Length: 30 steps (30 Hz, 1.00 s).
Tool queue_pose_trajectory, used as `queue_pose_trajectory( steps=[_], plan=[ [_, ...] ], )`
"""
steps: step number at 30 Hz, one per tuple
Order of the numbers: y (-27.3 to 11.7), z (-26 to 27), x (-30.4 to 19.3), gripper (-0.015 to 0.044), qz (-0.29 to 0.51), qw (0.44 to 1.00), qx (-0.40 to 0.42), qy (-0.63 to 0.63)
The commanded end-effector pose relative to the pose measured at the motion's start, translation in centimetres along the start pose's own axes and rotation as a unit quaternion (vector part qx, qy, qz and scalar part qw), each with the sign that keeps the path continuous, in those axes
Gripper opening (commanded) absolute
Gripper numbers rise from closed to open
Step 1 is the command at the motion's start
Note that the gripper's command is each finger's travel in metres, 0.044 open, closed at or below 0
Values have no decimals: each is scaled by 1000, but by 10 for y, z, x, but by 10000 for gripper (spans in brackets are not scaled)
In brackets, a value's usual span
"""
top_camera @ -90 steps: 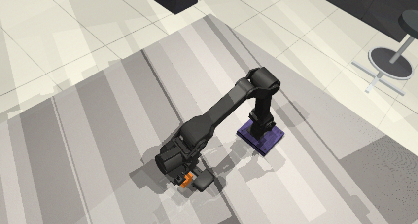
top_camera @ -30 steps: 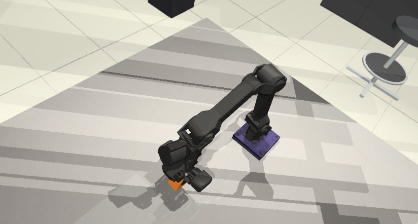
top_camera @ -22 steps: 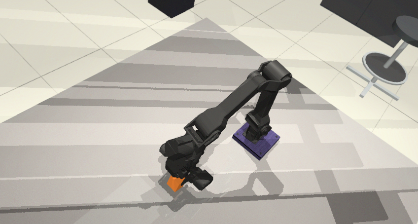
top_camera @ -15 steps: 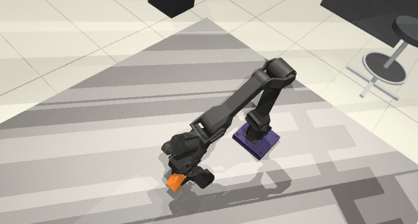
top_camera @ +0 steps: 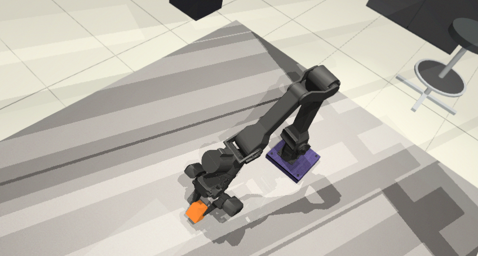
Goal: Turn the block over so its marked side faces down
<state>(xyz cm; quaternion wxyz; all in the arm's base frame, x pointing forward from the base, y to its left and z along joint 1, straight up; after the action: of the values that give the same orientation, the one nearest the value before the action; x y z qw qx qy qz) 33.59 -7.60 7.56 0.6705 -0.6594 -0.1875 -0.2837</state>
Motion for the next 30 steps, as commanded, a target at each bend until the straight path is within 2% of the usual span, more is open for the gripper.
queue_pose_trajectory(
  steps=[1, 22, 30],
  plan=[
    [7, 0, -7, 0, -21, 1000, 6, 4],
    [11, 0, -32, 0, -182, 983, 23, 1],
    [7, 0, -34, 0, -207, 978, 26, 1]
  ],
)
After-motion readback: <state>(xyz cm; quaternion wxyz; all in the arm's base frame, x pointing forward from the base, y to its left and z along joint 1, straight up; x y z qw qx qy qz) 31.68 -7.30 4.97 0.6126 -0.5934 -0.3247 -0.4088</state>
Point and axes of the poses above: the point midway between the two fingers, 35 mm back from their tips, its own y axis out along the fingers, its own z axis across the jaws, x = y × z, the point moved 3 cm from there along -y, back along the fingers, and after that the axes turned 6 degrees about y, right-handed, at the moved point
